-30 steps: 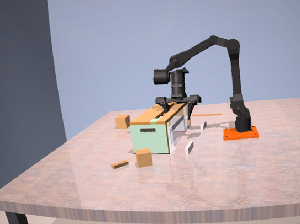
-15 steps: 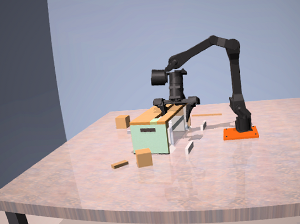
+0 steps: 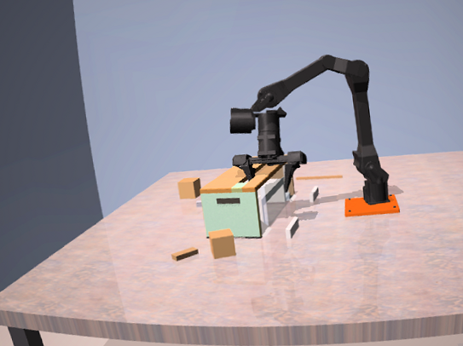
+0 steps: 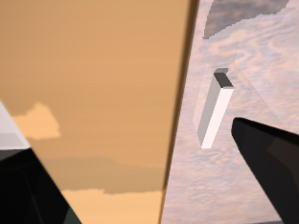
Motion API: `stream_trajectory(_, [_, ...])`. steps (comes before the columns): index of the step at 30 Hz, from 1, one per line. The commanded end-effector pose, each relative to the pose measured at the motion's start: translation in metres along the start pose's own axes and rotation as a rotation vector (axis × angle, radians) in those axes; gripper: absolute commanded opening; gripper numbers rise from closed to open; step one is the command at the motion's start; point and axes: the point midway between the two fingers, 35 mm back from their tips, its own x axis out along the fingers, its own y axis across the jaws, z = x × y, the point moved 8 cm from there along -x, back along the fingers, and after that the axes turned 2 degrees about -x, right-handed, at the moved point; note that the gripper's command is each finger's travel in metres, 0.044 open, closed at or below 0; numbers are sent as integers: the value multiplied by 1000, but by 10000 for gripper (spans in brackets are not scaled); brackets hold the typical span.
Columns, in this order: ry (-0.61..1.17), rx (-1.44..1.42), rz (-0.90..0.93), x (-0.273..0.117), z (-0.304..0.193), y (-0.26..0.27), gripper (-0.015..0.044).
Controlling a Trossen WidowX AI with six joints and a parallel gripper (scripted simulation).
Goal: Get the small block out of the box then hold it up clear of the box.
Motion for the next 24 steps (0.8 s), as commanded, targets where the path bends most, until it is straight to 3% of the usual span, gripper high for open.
stream_trajectory(1, [-1, 3, 5, 2, -9, 1, 400])
stream_trajectory(15, [1, 3, 5, 9, -35, 3, 400])
stream_trajectory(24, [3, 0, -1, -52, -49, 2, 400])
